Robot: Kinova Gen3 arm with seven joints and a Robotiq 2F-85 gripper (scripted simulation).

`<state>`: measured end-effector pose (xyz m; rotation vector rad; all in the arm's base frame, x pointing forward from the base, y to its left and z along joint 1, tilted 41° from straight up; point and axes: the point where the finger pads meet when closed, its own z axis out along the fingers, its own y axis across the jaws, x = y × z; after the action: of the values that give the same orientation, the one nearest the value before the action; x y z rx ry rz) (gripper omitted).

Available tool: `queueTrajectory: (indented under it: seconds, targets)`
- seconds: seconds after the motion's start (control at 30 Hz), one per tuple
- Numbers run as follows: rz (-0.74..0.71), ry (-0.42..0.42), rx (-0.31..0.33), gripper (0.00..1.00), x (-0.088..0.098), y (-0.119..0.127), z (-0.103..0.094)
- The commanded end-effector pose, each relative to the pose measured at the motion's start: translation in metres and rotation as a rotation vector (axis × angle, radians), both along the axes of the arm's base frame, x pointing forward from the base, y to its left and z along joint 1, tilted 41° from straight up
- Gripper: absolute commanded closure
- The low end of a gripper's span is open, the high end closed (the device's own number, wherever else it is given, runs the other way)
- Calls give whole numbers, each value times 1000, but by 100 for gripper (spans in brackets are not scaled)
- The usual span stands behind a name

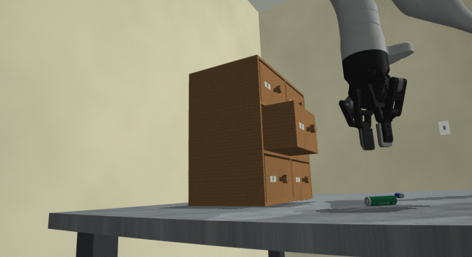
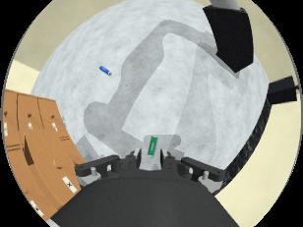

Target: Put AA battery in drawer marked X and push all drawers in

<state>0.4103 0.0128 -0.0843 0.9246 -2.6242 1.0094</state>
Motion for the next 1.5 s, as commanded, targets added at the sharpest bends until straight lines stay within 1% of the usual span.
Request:
queueTrajectory:
  seconds: [0.0,0.6,1.47]
  targets:
    - [-20,-17,0,67,0,0,-4]
    - [-125,-109,7,67,6,-4,-15]
    - [-142,-123,8,67,7,-5,-16]
